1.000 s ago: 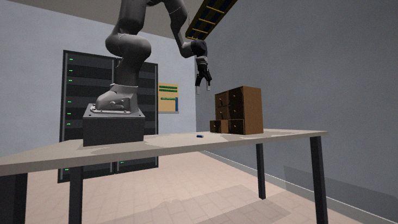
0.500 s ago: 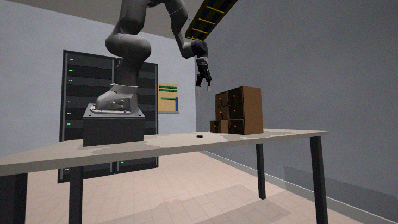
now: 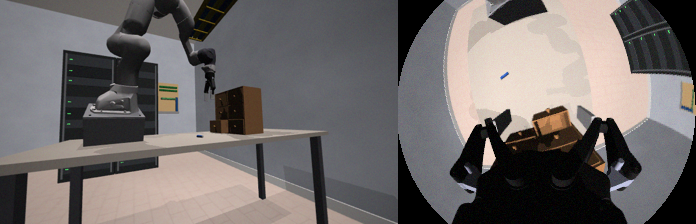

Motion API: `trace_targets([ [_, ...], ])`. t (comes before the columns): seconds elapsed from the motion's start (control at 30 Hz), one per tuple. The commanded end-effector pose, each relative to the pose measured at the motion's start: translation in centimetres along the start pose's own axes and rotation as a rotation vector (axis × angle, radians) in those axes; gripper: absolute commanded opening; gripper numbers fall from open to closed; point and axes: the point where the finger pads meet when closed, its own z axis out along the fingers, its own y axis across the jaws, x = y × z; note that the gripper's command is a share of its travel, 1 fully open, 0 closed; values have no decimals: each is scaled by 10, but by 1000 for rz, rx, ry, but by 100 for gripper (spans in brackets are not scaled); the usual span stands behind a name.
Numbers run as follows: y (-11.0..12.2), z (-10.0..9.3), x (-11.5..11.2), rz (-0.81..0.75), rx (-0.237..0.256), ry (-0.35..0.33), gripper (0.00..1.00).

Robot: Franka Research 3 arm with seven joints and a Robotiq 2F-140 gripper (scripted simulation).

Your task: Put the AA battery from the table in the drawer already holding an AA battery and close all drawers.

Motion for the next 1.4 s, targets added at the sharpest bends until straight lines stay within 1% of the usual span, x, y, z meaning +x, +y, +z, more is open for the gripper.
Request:
trace_targets([
  [0.0, 10, 16, -23, 154, -50, 3, 100],
  [0.07, 11, 24, -32, 202, -63, 8, 100],
  [0.13, 11, 24, -32, 202, -63, 8, 100],
  [0.27, 14, 36, -44, 270, -82, 16, 100],
  [0.4, 15, 41, -50, 299, -90, 19, 100],
  [1.37, 15, 42, -50, 302, -90, 20, 100],
])
